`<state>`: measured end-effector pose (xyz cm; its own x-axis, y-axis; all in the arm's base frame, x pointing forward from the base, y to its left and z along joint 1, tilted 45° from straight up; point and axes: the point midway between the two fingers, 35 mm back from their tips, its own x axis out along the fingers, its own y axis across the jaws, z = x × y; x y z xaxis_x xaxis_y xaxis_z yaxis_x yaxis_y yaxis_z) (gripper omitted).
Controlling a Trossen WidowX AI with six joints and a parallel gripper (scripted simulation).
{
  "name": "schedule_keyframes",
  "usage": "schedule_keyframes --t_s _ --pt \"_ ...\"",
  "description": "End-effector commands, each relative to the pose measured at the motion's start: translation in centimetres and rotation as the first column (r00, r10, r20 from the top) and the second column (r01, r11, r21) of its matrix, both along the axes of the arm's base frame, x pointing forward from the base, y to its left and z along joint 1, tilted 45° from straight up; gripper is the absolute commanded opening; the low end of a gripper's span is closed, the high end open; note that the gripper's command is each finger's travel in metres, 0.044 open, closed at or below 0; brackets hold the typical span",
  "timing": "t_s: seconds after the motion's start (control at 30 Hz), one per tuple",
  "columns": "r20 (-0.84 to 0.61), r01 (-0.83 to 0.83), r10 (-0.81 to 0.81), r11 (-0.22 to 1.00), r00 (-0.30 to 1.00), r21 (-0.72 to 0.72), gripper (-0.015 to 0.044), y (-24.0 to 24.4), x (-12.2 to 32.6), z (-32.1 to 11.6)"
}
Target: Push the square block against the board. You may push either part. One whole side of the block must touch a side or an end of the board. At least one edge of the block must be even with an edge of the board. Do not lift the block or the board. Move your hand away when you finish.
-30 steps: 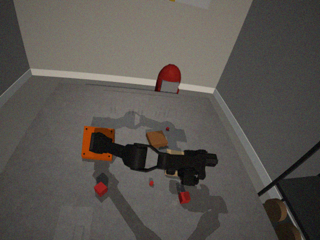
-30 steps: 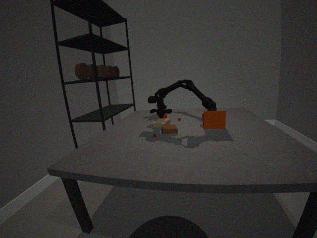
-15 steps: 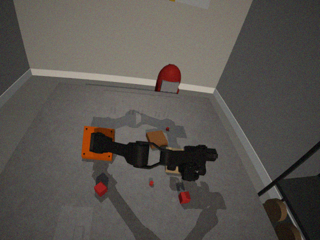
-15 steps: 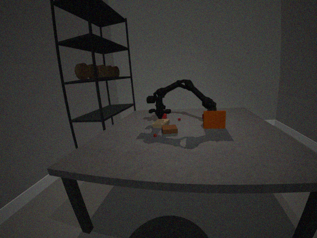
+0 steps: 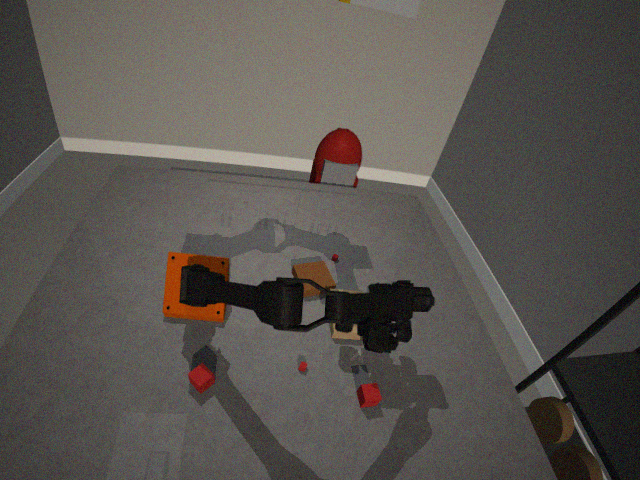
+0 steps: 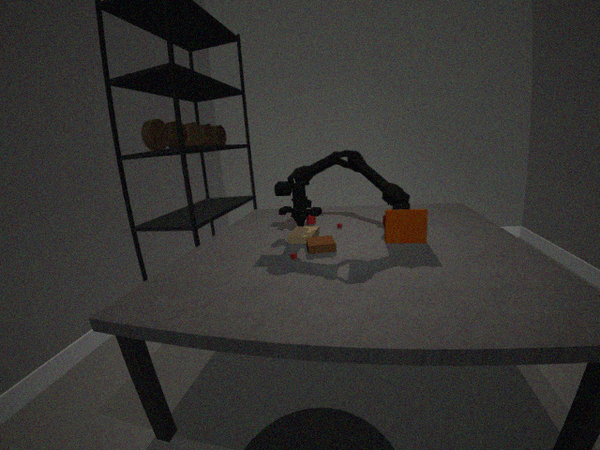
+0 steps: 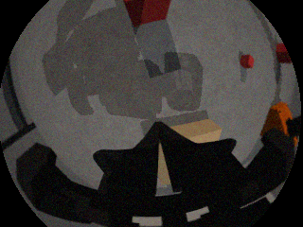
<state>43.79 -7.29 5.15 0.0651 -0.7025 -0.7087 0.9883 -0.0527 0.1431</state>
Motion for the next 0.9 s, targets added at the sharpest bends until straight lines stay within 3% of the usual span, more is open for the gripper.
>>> schedule_keyframes --t_s 0.0,0.87 --pt "-0.014 0.002 -0.002 1.0 1.0 0.009 0.0 0.6 0.0 -1.2" --pt "-0.014 0.002 -0.002 1.0 1.0 0.011 0.0 3.7 0.3 -4.1"
